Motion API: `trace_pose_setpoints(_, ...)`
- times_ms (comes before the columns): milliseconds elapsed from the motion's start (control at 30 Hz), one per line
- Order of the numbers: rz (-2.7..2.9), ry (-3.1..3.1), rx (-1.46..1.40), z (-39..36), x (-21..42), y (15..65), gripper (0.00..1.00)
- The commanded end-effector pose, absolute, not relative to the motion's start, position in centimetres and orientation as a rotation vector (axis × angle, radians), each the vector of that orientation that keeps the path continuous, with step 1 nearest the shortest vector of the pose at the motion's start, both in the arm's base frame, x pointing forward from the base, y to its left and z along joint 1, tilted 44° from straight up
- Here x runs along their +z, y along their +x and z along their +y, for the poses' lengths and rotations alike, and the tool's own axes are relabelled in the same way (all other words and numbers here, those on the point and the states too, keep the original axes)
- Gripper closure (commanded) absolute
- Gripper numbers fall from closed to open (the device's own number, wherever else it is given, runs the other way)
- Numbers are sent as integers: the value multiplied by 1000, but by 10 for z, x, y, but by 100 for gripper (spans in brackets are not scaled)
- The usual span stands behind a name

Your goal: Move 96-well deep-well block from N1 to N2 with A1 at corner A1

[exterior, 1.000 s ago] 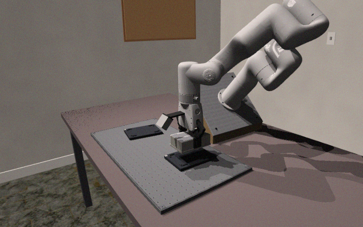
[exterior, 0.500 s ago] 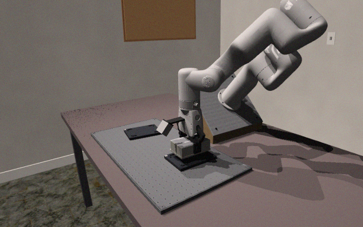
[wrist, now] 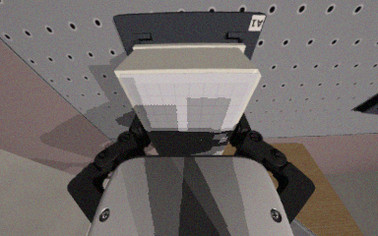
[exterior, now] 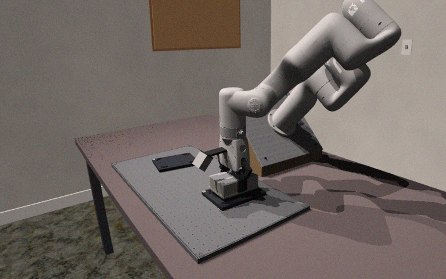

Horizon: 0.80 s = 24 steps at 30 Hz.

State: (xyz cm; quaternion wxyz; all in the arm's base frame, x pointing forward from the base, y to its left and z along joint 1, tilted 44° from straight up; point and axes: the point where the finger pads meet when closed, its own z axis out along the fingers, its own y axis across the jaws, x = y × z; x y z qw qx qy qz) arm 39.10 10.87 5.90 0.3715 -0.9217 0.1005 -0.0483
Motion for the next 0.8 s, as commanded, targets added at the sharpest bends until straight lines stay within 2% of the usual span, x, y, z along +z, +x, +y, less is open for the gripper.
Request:
trace_pose_setpoints(0,258,-2363,-127,108,60,392,100)
trace_pose_setpoints(767,258,-2363,-127,110,58,392,100)
